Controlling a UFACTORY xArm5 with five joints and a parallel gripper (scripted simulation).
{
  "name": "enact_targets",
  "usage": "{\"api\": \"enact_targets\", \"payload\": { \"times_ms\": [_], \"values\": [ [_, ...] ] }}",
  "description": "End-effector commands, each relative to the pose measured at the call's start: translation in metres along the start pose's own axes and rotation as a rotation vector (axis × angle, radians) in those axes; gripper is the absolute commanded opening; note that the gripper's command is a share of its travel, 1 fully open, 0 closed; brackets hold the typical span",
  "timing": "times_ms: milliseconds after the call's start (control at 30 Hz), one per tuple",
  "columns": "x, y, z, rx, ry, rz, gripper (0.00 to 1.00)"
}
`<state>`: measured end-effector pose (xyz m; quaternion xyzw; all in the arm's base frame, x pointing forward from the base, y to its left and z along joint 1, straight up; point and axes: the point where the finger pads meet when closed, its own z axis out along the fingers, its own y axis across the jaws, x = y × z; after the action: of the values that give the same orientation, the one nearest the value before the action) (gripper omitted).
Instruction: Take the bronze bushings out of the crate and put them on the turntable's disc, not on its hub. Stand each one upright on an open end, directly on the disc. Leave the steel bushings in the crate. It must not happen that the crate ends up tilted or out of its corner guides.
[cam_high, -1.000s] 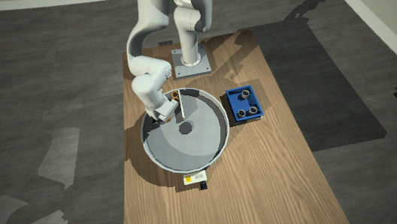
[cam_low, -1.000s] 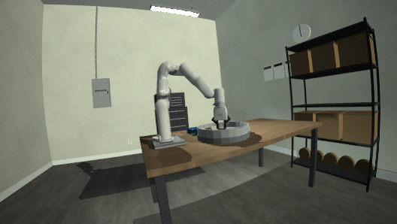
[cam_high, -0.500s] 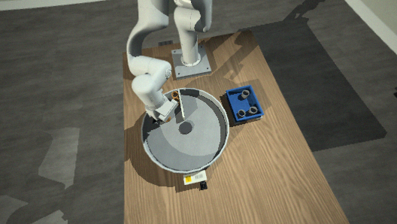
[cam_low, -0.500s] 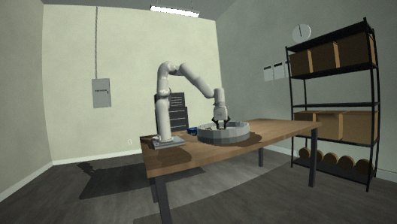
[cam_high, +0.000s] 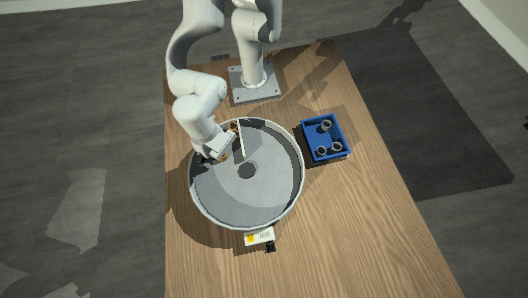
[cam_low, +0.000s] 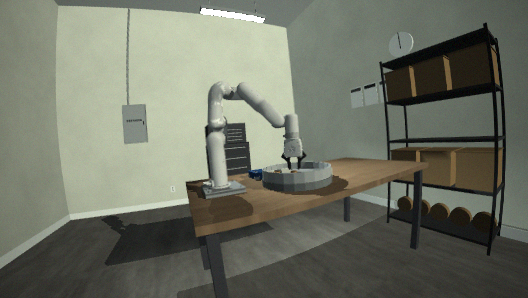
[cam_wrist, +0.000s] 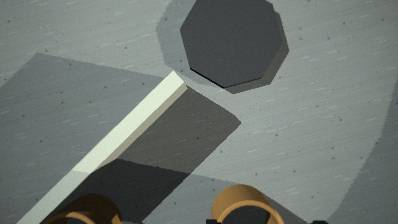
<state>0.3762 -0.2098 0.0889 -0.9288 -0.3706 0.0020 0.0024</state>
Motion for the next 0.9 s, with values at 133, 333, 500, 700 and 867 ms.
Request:
{"api": "enact_targets", "payload": {
  "times_ms": [133, 333, 500, 700, 867],
  "values": [
    [0.000, 0.001, -0.026, -0.004, 0.001, 0.000, 0.49],
    [0.000, 0.001, -0.028, -0.004, 0.001, 0.000, 0.49],
    [0.000, 0.001, -0.028, -0.004, 0.001, 0.000, 0.49],
    [0.000, 0.001, -0.037, -0.004, 0.001, 0.000, 1.00],
    [0.001, 0.001, -0.100, -0.004, 0.001, 0.000, 1.00]
  ]
}}
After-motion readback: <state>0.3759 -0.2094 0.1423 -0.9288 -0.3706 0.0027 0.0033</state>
